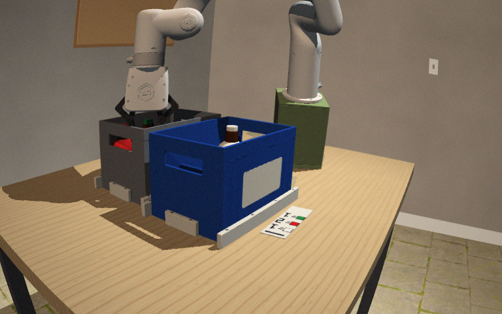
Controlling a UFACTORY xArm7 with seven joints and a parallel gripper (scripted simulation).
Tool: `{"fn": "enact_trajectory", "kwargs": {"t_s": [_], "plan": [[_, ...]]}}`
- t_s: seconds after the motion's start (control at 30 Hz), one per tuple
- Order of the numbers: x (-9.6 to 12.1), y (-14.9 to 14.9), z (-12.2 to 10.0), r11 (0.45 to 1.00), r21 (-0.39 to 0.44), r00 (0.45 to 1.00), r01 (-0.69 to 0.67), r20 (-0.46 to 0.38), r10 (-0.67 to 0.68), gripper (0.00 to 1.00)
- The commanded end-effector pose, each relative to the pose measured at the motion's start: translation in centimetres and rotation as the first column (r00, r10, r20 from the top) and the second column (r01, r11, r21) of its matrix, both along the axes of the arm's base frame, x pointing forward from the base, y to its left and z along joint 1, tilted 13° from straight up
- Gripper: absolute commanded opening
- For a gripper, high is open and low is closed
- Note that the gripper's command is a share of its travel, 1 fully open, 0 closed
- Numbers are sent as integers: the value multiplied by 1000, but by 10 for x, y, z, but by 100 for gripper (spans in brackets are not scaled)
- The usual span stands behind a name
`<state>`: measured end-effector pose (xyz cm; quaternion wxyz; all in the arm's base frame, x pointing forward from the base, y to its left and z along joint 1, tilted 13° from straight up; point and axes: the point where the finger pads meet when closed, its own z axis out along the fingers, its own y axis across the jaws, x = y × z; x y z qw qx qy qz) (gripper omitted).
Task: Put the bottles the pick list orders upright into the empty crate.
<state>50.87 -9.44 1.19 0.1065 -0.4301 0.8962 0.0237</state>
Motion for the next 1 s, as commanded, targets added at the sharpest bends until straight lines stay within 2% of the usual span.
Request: {"fn": "enact_trajectory", "kwargs": {"t_s": [0.0,0.13,0.17,0.97], "plan": [[1,-1,1,1000,-1,1000,1,4,-1,65],[1,-1,1,1000,-1,1000,1,4,-1,65],[1,-1,5,1000,-1,1000,1,4,-1,0],[1,-1,5,1000,-1,1000,1,4,-1,0]]}}
